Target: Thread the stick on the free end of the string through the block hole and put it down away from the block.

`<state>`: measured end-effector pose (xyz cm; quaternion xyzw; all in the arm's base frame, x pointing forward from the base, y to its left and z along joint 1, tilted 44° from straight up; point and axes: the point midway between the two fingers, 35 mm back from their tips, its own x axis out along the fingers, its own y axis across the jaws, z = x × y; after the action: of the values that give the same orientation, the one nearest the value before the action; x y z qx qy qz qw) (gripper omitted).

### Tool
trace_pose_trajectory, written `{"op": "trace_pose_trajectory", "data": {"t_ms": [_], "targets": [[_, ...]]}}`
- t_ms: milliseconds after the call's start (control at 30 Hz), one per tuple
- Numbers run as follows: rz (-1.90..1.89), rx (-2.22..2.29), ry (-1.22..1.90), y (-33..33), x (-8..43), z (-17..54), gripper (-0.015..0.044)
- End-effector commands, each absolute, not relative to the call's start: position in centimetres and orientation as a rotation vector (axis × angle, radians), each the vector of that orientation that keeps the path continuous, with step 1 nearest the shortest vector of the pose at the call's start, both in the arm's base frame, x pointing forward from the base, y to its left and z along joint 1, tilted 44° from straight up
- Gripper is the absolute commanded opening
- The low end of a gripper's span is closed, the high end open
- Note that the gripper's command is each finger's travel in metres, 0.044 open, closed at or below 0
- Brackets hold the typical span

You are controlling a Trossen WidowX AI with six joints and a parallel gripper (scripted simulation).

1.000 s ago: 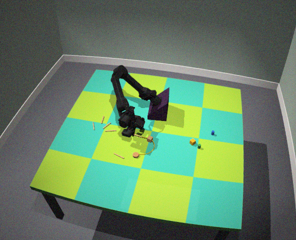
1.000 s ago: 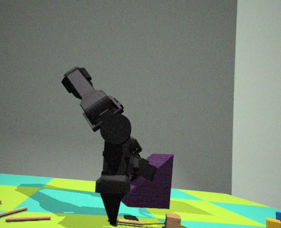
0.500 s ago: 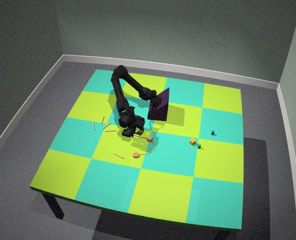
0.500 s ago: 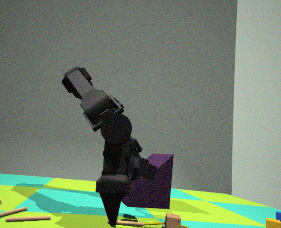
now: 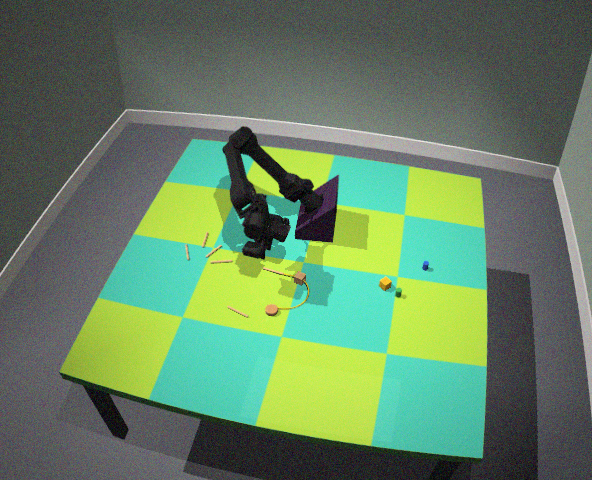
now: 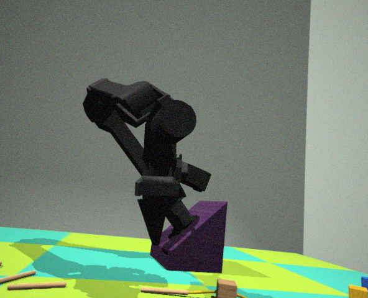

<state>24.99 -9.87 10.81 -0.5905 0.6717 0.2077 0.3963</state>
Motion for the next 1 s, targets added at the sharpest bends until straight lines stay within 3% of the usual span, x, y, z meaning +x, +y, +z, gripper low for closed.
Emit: {"op": "trace_pose_trajectory", "data": {"t_ms": [0, 267, 967], "targets": [[0.526, -1.496, 1.702, -9.9, 25.0, 10.8, 0.0236], [0.527, -1.494, 1.702, -8.4, 25.1, 12.3, 0.044], [0.532, -1.5, 1.704, -8.0, 25.0, 12.7, 0.044]]}}
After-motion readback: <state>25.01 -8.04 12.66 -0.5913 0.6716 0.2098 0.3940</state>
